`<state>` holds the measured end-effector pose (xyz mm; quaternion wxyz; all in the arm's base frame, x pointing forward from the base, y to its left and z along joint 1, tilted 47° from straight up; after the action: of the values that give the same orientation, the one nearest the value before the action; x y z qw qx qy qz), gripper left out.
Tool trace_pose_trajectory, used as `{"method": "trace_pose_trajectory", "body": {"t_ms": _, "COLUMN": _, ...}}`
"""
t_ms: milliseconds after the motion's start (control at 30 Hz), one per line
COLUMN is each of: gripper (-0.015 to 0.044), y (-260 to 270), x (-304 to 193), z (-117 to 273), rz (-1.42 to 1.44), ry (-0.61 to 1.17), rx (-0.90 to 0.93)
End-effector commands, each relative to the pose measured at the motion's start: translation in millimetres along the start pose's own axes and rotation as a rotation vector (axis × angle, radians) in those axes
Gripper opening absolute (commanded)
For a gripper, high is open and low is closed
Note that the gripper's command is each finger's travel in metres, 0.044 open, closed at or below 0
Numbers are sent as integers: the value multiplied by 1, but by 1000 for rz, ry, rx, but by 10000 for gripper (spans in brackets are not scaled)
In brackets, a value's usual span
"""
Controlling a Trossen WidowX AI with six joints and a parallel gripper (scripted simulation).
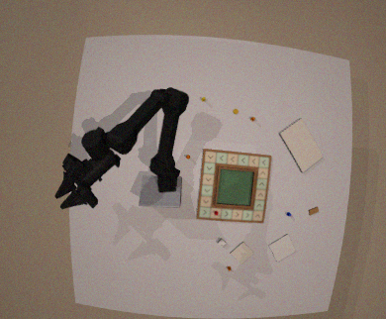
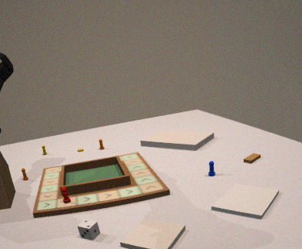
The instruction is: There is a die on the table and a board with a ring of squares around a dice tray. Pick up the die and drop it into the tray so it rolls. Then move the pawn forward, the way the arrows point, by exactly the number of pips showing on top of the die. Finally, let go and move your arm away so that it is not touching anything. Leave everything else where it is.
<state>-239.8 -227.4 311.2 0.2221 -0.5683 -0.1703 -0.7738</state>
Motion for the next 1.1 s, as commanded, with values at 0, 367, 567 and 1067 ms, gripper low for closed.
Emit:
{"method": "trace_pose_trajectory", "body": {"t_ms": 0, "gripper": 275, "y": 24, "x": -13, "z": -12, "rz": 67, "ry": 76, "rx": 78}}
{"method": "trace_pose_trajectory", "body": {"t_ms": 367, "gripper": 275, "y": 145, "x": -104, "z": -32, "rz": 442, "ry": 428, "rx": 464}}
{"method": "trace_pose_trajectory", "body": {"t_ms": 567, "gripper": 275, "y": 198, "x": -166, "z": -19, "rz": 634, "ry": 628, "rx": 669}}
{"method": "trace_pose_trajectory", "body": {"t_ms": 1067, "gripper": 275, "y": 284, "x": -350, "z": 76, "rz": 1175, "ry": 1161, "rx": 1165}}
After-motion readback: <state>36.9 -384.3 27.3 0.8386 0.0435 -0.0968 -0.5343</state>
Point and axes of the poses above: the point midway between the two fingers, 35 mm back from their tips, its own z axis back along the fingers, its own y axis across the jaws, x = y × z, the point moved 8 cm from there along z, back along the fingers, and after that the axes turned 14 degrees about z, right-handed, at the moved point
